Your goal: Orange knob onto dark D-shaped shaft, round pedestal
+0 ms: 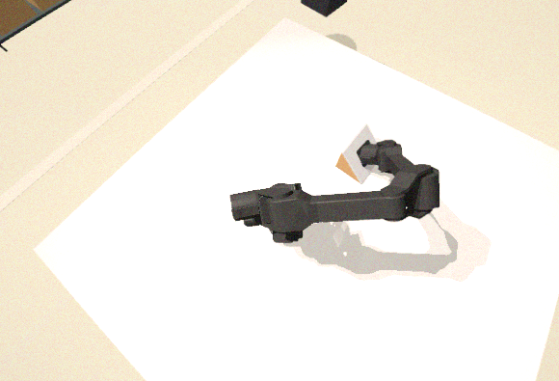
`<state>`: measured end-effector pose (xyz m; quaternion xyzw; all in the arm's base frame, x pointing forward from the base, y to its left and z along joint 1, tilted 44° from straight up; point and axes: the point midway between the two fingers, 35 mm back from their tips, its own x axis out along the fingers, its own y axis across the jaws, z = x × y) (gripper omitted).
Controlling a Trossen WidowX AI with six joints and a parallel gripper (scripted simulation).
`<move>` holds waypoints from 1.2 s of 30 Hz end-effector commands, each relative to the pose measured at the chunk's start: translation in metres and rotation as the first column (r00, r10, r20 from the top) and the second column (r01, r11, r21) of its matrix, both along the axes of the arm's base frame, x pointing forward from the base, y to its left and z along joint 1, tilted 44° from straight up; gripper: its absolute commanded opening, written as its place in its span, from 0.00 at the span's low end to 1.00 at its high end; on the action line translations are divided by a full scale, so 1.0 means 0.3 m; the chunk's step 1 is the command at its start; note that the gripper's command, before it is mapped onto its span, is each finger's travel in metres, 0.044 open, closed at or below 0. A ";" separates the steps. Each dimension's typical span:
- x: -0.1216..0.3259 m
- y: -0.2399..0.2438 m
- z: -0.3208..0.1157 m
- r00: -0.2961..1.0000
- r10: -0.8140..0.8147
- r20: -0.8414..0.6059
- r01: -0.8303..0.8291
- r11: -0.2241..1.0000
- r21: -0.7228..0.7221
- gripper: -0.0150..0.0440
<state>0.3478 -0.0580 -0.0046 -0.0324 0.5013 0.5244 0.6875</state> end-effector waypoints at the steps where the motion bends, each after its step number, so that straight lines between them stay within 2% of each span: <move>1: -0.004 -0.005 0.001 0.917 -0.295 -0.268 0.288 0.955 -0.066 0.25; 8: 0.003 -0.010 0.008 0.659 -0.560 -0.501 0.534 0.818 -0.212 0.25; 36: 0.003 0.004 0.000 0.650 -0.566 -0.506 0.540 0.814 -0.216 0.25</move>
